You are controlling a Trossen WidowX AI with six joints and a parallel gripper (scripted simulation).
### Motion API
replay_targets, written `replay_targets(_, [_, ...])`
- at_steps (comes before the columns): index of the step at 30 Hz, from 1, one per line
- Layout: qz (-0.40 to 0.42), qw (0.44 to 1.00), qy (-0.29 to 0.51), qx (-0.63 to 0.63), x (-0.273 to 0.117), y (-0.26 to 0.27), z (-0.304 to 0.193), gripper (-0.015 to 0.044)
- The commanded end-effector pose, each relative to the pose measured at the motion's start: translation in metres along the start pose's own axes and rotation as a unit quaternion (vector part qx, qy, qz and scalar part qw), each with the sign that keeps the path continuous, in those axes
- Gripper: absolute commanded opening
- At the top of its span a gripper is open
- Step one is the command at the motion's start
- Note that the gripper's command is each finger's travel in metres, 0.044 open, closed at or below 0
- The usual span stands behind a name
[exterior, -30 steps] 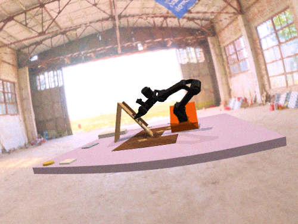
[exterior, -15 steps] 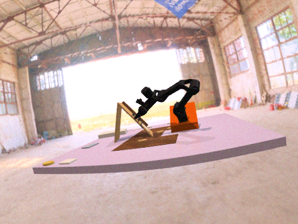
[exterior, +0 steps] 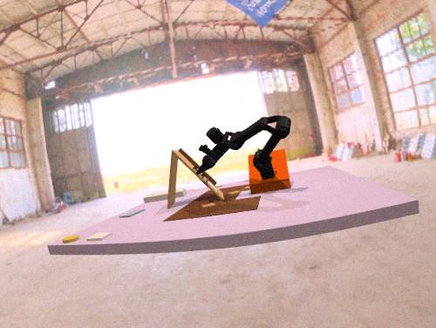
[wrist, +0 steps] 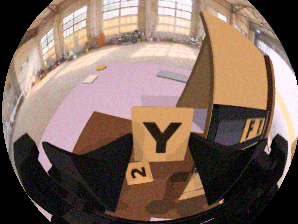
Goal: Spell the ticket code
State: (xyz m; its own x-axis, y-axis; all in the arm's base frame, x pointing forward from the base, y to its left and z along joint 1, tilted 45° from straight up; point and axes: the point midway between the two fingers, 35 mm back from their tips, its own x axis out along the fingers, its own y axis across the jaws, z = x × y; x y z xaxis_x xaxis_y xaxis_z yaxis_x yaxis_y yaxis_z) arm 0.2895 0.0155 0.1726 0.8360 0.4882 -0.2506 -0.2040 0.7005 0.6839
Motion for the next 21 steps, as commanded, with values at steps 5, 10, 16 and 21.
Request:
replay_targets(5, [0.001, 1.0, 0.001, -0.001, 0.0, -0.004, -0.001, 0.0])
replay_targets(10, [0.001, 1.0, 0.001, -0.001, 0.0, -0.007, -0.001, 0.0])
replay_targets(16, [0.001, 1.0, 0.001, -0.001, 0.0, -0.01, -0.001, 0.0])
replay_targets(21, [0.001, 1.0, 0.001, -0.001, 0.0, -0.012, -0.001, 0.0])
